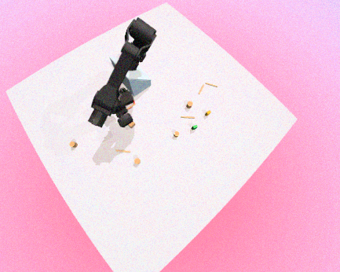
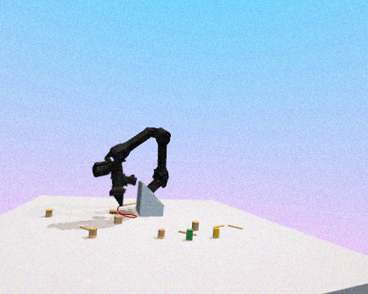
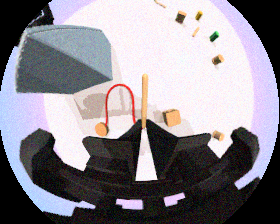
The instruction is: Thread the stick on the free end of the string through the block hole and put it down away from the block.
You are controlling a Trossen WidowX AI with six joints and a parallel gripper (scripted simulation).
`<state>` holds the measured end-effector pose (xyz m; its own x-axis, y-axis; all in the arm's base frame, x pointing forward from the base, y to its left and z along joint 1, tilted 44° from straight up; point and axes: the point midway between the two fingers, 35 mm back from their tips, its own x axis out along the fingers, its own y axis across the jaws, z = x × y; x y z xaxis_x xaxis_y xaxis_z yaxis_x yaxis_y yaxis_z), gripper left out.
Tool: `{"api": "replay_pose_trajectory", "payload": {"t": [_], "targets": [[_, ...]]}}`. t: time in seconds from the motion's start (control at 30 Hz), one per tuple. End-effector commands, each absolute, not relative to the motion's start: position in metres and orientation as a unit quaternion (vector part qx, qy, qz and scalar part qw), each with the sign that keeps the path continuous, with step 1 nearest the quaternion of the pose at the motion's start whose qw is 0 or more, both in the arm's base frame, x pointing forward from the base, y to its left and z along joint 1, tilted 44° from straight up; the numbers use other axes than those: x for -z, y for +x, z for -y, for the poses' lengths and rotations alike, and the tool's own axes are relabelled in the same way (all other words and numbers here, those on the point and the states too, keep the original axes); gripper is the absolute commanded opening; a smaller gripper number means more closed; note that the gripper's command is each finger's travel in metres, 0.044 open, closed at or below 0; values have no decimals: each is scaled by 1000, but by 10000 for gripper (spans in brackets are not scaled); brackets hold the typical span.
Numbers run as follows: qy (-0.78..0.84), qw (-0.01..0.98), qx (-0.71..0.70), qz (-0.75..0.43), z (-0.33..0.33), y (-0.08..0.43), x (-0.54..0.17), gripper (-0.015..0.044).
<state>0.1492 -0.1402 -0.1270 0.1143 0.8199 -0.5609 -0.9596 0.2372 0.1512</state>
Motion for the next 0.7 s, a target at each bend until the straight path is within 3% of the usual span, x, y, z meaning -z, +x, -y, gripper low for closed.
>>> {"api": "replay_pose_trajectory", "payload": {"t": [0.0, 0.67], "targets": [[-148, 734, -614, -252, 143, 143, 130, 0], [-214, 724, -637, -159, 142, 124, 137, 0]]}}
